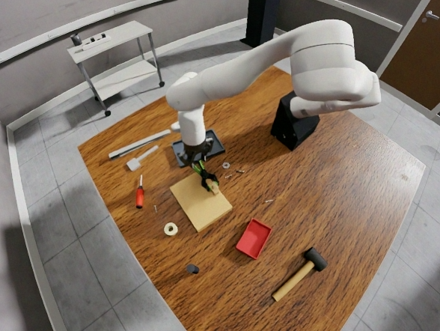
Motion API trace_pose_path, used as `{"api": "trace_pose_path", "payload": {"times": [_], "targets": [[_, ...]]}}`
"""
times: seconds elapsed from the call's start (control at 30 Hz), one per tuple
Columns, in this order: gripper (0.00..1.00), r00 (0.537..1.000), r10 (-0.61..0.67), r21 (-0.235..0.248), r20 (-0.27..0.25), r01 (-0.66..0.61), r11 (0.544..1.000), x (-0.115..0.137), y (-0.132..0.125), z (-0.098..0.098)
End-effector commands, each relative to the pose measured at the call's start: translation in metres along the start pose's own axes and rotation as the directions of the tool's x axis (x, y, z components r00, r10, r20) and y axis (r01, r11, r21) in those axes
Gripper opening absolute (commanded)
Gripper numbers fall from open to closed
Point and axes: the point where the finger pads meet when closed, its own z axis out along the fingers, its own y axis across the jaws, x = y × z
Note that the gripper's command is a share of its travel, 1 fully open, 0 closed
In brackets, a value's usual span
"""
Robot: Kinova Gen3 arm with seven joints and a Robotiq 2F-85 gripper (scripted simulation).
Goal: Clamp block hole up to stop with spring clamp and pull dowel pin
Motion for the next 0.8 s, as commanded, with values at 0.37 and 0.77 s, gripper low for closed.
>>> {"api": "trace_pose_path", "payload": {"times": [0.37, 0.77], "targets": [[0.54, 1.000, 0.000, 0.002, -0.001, 0.000, 1.000, 0.000, -0.001, -0.028], [0.54, 1.000, 0.000, 0.002, -0.001, 0.000, 1.000, 0.000, -0.001, -0.038]]}}
